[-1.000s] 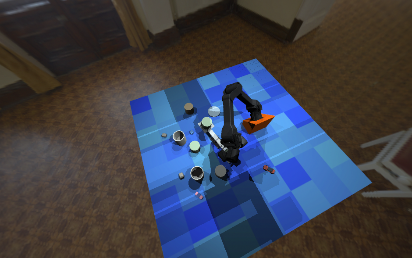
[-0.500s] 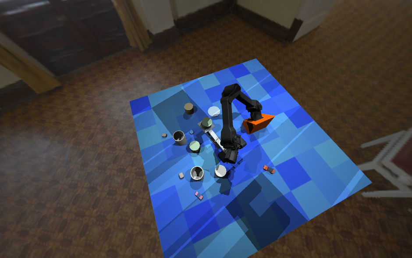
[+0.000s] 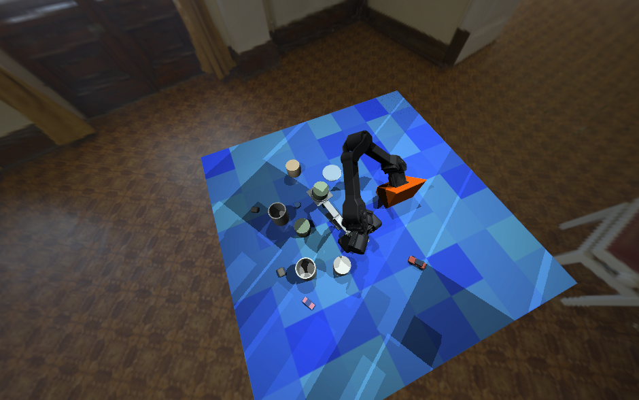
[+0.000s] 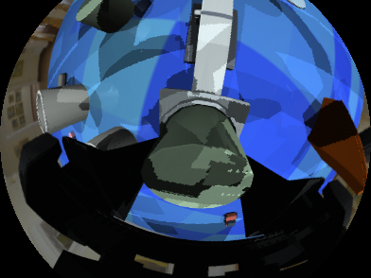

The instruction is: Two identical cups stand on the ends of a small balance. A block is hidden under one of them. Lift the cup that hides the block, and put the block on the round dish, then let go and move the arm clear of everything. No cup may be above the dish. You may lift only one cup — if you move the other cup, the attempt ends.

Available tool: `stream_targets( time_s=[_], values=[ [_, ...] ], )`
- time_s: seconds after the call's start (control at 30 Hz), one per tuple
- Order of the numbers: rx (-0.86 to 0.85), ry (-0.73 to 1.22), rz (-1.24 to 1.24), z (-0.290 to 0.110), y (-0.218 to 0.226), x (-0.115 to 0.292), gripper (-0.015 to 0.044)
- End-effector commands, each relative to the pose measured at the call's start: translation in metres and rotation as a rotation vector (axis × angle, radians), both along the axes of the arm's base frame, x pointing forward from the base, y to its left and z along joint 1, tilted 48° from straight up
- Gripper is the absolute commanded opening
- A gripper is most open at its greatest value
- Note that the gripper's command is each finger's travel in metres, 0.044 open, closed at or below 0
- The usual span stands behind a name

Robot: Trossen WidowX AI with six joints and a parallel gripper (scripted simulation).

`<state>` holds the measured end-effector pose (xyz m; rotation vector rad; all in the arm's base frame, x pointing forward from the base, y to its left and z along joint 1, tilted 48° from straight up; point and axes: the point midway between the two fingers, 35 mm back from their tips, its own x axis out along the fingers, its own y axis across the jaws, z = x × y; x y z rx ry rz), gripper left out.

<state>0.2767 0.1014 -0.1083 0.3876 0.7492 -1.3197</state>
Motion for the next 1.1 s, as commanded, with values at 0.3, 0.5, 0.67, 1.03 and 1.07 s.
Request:
stream_targets(
  time_s=[0.3,0.5,0.67,1.03,1.07],
  values=[
    [-0.002,0.0,0.005,0.001,0.002,0.001,0.0144],
    [-0.001,0.001,0.005,0.006,0.008,0.002,0.0],
    [0.0,0.001,0.006,0.009,0.013,0.002,0.0],
    [0.002,0.001,0.006,0.018,0.024,0.003,0.0],
    [0.002,0.001,0.006,0.018,0.025,0.003,0.0]
  ],
)
